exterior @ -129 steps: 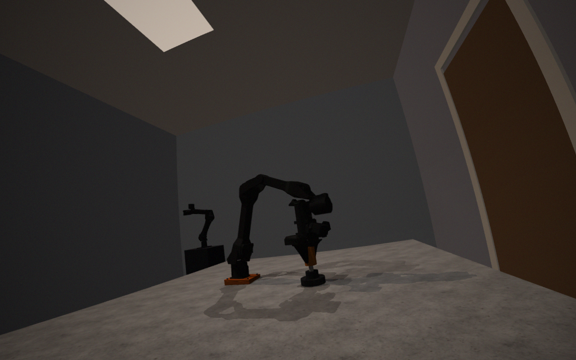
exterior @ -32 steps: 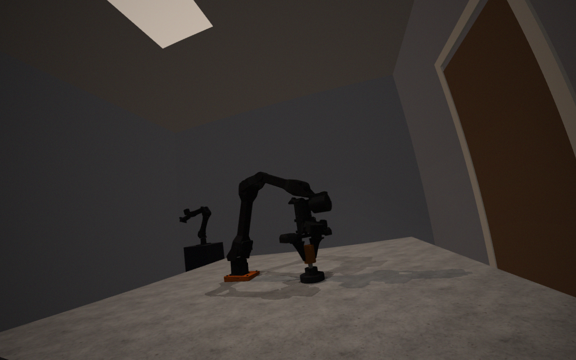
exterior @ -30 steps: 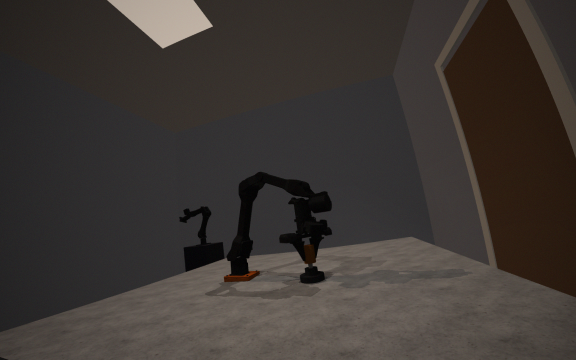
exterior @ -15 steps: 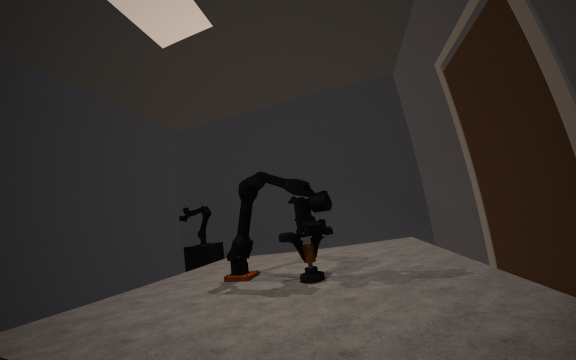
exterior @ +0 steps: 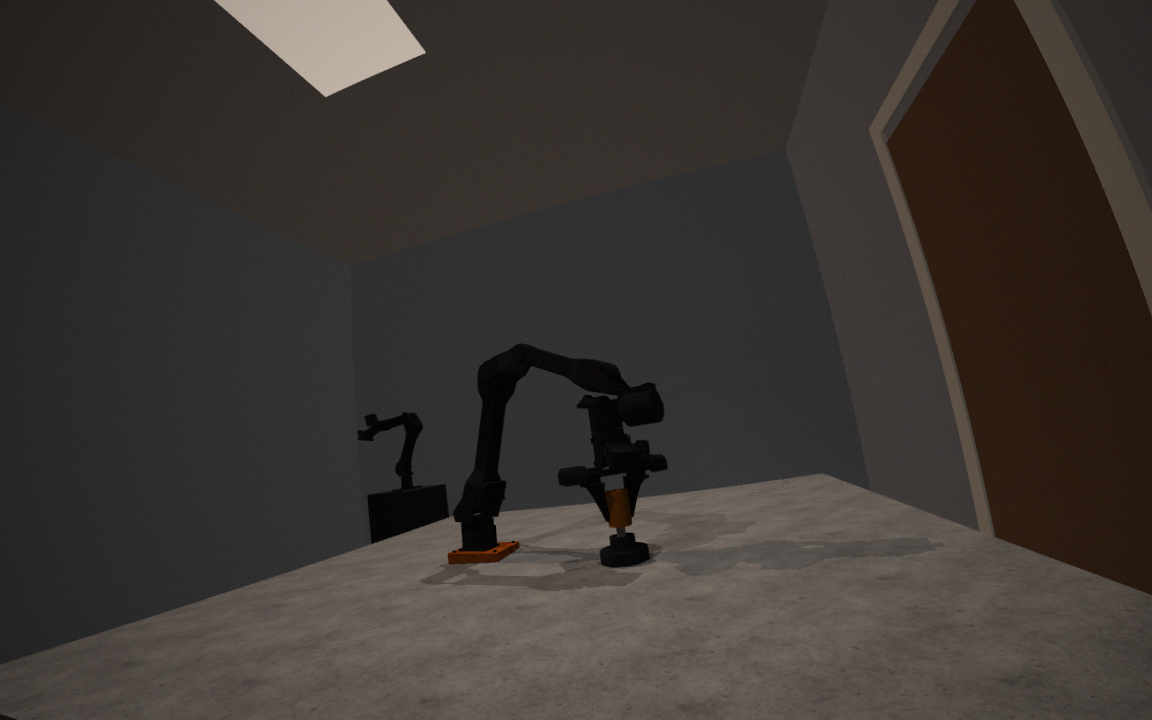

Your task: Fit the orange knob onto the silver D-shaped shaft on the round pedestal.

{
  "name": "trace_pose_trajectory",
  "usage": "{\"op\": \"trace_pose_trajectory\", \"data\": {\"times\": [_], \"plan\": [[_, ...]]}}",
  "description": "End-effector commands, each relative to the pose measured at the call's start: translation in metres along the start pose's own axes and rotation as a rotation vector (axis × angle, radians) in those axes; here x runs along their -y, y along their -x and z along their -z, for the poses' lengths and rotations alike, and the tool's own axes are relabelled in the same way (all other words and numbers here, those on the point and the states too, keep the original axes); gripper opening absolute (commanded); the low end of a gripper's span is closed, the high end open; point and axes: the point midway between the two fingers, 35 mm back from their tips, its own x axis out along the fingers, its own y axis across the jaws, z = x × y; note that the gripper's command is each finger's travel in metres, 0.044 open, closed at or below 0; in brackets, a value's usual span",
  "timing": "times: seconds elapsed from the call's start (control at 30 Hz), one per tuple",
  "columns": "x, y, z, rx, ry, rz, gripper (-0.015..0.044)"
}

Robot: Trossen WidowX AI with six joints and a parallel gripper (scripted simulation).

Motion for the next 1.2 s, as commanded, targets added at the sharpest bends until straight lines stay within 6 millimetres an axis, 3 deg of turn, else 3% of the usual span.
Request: {"op": "trace_pose_trajectory", "data": {"times": [0.0,0.47,0.7,1.17], "plan": [[0.001,0.0002,-0.0001,0.004,-0.006,-0.001,0.0],[0.0017,0.0044,-0.0009,0.004,-0.015,-0.001,0.0],[0.0,0.0052,-0.0018,0.004,-0.215,-0.001,0.0],[-0.0003,0.0008,-0.0003,0.003,-0.215,-0.002,0.0]]}}
